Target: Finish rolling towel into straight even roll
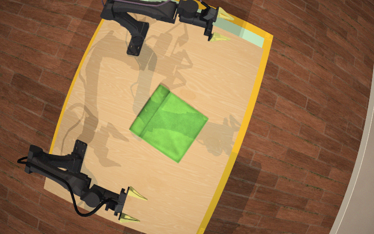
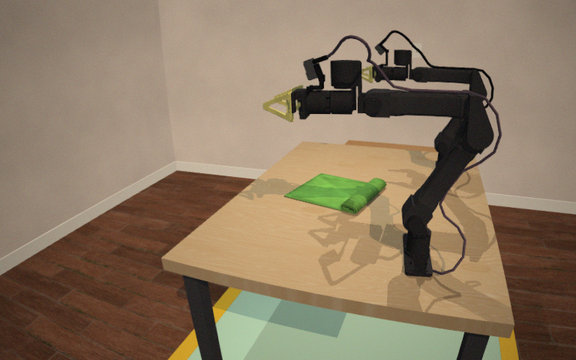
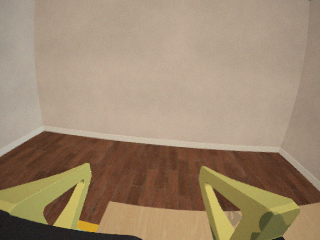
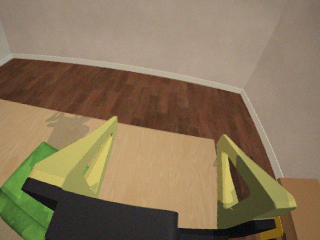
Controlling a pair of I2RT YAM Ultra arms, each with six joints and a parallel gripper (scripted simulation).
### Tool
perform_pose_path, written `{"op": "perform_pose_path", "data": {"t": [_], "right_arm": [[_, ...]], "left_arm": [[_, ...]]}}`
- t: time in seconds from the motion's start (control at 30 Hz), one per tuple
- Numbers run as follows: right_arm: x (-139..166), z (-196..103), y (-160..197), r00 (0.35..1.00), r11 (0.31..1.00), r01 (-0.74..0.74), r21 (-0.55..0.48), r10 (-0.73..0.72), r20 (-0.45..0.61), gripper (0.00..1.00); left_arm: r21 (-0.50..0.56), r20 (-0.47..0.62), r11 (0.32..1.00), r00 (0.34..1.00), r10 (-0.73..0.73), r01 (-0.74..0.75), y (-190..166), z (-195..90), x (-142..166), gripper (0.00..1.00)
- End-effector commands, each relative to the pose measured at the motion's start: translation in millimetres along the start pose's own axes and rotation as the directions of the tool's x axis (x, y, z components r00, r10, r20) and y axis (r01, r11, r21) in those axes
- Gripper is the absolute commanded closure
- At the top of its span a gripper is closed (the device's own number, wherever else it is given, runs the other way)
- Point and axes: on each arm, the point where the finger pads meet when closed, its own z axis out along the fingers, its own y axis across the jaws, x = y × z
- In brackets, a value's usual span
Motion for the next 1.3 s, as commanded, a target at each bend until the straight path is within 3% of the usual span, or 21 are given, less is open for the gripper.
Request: {"op": "perform_pose_path", "data": {"t": [0.0,0.67,1.03,1.1,1.27], "right_arm": [[-5,-1,0,1.000,1.000,0.000,0.000,0.000,0.012,0.00],[4,-1,4,1.000,1.000,0.011,-0.014,-0.011,-0.006,0.00],[51,-18,44,0.989,0.978,0.123,-0.170,-0.136,-0.066,0.01],[51,-18,44,0.989,0.978,0.123,-0.170,-0.136,-0.066,0.01],[84,-30,73,0.969,0.939,0.194,-0.283,-0.229,-0.097,0.01]], "left_arm": [[0.000,0.013,1.000,1.000,0.000,0.000,0,-1,-5,0.00],[0.021,-0.003,1.000,1.000,0.013,-0.013,-3,-2,4,0.00],[0.254,-0.016,0.955,0.987,0.163,-0.154,-42,-29,51,0.01],[0.254,-0.016,0.955,0.987,0.163,-0.154,-42,-29,51,0.01],[0.413,-0.004,0.878,0.963,0.268,-0.243,-70,-48,84,0.01]]}}
